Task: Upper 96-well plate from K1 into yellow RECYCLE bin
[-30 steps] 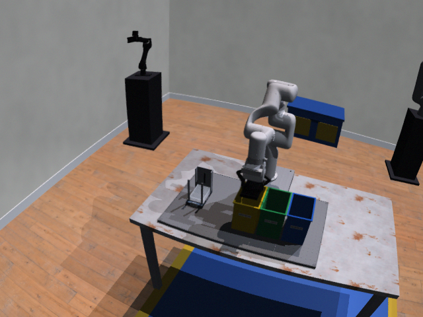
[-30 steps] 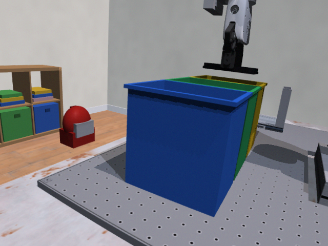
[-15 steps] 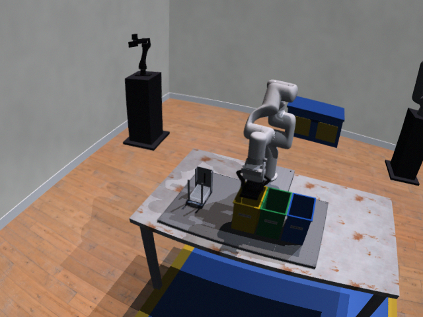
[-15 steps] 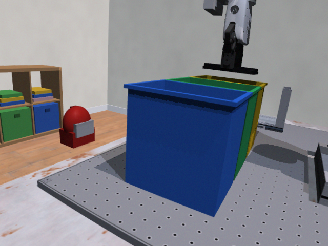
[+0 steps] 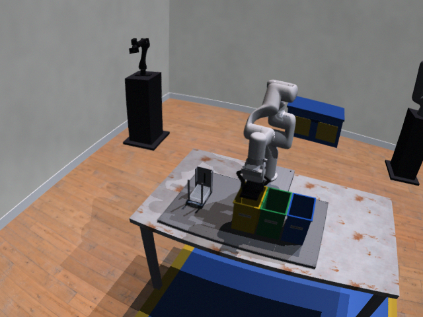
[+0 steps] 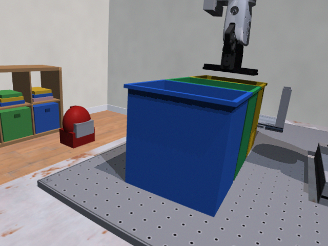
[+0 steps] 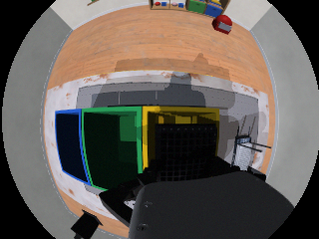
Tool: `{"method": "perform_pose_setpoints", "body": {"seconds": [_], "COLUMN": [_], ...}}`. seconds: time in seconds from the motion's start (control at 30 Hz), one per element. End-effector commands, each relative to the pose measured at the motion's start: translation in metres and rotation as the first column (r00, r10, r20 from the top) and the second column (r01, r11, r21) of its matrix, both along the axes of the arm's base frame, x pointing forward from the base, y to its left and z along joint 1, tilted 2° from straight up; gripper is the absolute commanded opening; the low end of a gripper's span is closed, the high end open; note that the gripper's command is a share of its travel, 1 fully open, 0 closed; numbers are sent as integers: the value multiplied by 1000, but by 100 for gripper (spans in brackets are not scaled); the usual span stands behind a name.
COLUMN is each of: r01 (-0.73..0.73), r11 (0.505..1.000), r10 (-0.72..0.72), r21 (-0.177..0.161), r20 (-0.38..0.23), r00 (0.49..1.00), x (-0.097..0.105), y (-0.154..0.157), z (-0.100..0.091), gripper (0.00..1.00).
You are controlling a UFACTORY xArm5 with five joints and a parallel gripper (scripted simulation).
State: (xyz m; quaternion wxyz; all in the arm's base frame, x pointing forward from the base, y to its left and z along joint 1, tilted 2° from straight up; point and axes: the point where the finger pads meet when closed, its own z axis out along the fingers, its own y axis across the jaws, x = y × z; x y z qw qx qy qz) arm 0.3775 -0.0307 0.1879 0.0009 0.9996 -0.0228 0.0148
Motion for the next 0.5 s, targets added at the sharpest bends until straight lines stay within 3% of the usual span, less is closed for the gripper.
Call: {"method": "perform_pose_setpoints", "body": {"seconds": [0.0,0.47], "r01": [0,0], "r11": [1000,1000], "r10": [0,0], "r21": [0,0], "r20": [4,4], "r00": [1000,1000], "x": [1,1], "y": [0,0], "z": [1,-1], "gripper": [0,0]}}
